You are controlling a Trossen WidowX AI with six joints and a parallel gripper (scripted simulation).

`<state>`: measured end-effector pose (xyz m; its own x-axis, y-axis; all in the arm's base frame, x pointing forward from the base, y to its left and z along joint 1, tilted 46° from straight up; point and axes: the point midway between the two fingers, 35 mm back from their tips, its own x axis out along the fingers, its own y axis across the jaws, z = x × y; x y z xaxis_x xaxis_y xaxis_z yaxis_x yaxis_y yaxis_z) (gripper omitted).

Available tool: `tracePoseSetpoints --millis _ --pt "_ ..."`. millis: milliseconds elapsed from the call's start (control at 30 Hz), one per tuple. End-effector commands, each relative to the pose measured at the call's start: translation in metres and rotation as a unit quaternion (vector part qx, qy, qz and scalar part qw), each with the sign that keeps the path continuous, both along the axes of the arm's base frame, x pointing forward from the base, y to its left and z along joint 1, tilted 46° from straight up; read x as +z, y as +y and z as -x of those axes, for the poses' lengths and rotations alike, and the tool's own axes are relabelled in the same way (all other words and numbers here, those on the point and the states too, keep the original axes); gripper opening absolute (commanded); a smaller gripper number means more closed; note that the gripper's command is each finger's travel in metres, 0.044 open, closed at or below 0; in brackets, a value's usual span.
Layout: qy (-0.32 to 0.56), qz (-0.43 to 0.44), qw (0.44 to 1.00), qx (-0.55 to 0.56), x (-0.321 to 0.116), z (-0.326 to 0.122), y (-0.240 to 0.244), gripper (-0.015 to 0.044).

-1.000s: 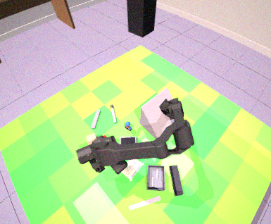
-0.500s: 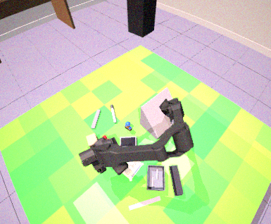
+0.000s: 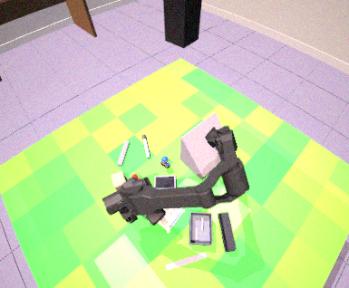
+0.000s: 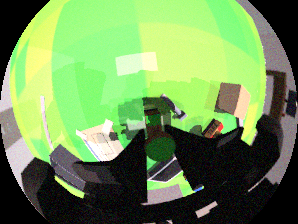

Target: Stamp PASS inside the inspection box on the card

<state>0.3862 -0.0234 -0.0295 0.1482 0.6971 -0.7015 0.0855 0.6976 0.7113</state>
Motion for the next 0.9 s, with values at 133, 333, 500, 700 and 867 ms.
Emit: tracePoseSetpoints --millis 133,333,500,700,867 --pt "0.0 0.0 1.0 0.0 0.0012 -0.0001 -0.0017 0.0" --pt "0.0 0.0 1.0 0.0 0.0031 0.0001 -0.0039 0.0" --pt "0.0 0.0 1.0 0.0 0.0046 0.0002 -0.0057 0.0" --pt "0.0 0.0 1.0 0.0 0.0066 0.0004 -0.0078 0.0" --pt "0.0 0.0 1.0 0.0 0.0082 0.0006 -0.0096 0.0"
